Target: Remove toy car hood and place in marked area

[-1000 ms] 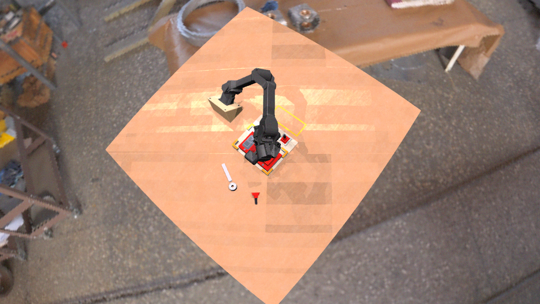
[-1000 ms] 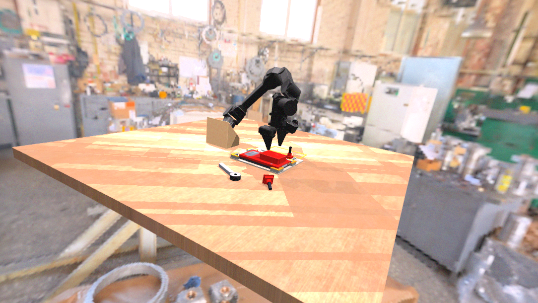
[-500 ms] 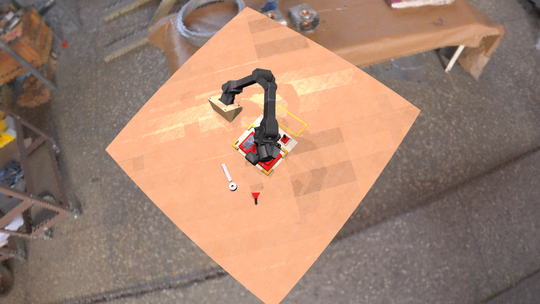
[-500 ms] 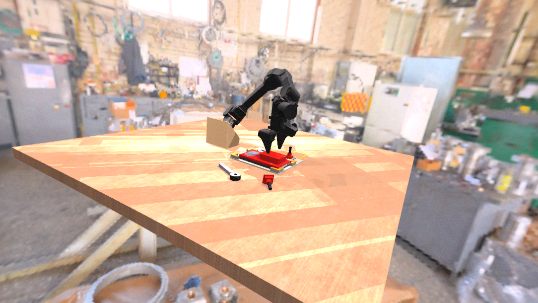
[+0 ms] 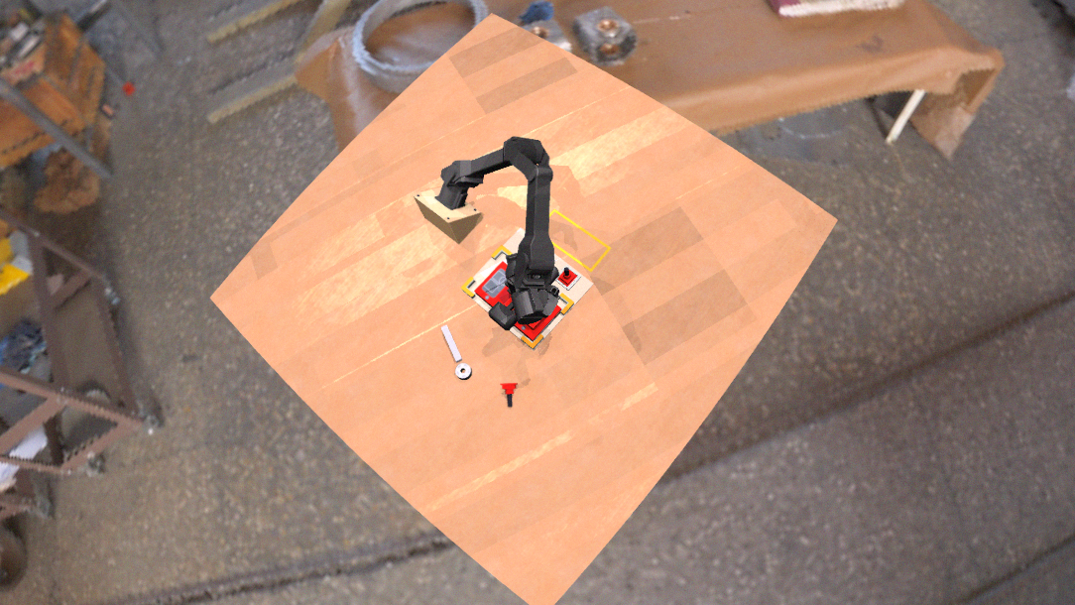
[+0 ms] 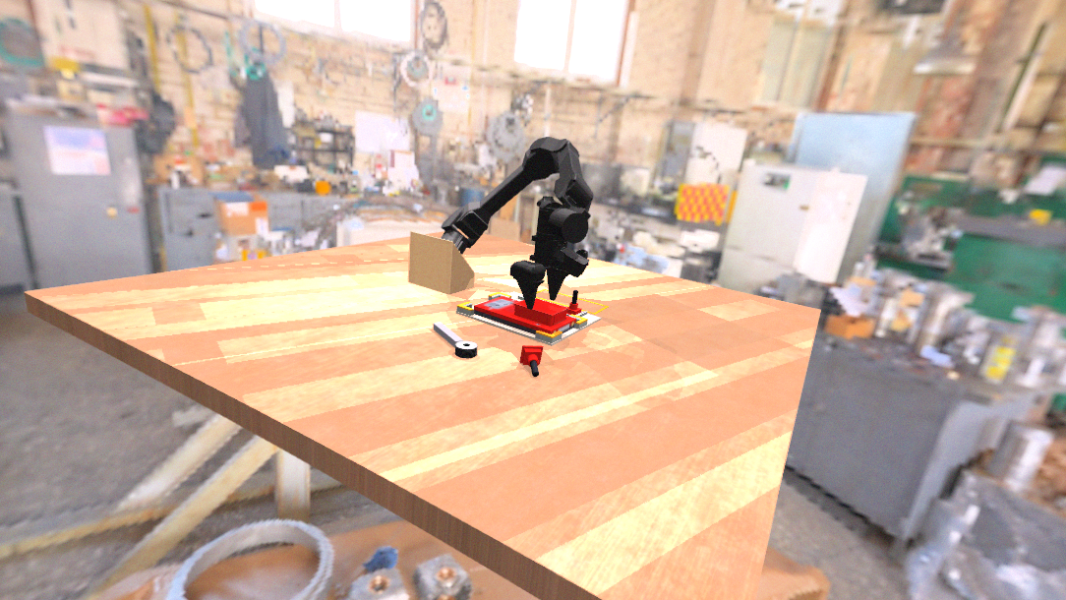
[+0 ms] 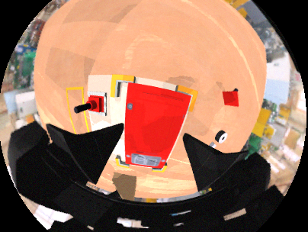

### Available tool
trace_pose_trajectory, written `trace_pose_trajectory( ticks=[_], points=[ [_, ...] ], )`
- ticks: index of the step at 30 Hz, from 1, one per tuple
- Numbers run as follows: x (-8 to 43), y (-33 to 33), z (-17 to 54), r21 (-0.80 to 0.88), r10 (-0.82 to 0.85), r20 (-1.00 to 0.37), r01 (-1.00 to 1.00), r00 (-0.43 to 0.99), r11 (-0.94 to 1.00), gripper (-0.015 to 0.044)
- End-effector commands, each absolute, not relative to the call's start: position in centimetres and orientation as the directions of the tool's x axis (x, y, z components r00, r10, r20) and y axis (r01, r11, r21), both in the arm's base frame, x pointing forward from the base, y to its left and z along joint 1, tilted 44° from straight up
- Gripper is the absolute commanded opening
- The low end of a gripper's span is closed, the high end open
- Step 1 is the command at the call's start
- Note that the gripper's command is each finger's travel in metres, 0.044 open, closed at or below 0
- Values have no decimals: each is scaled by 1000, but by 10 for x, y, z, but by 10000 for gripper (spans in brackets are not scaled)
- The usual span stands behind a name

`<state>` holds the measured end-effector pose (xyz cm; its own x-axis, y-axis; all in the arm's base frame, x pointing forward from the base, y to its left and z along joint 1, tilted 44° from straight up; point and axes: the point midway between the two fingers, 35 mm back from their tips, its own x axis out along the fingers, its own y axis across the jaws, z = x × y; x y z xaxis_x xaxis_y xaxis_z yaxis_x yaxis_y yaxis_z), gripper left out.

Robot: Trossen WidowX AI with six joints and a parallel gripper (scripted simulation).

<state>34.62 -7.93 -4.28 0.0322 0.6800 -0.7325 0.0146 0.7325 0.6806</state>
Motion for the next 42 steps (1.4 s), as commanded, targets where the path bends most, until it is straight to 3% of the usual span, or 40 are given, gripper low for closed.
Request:
trace_pose_trajectory(
  ticks=[1, 35, 39, 42],
  points=[
    [346, -78, -44, 684, 683, -729, 19, 34, 729, 440],
    [347, -66, -56, 685, 684, -729, 19, 34, 729, 440],
    [347, -67, -55, 681, 681, -732, 14, 33, 732, 335],
    [347, -67, -55, 681, 681, -732, 14, 33, 732, 315]
  ],
)
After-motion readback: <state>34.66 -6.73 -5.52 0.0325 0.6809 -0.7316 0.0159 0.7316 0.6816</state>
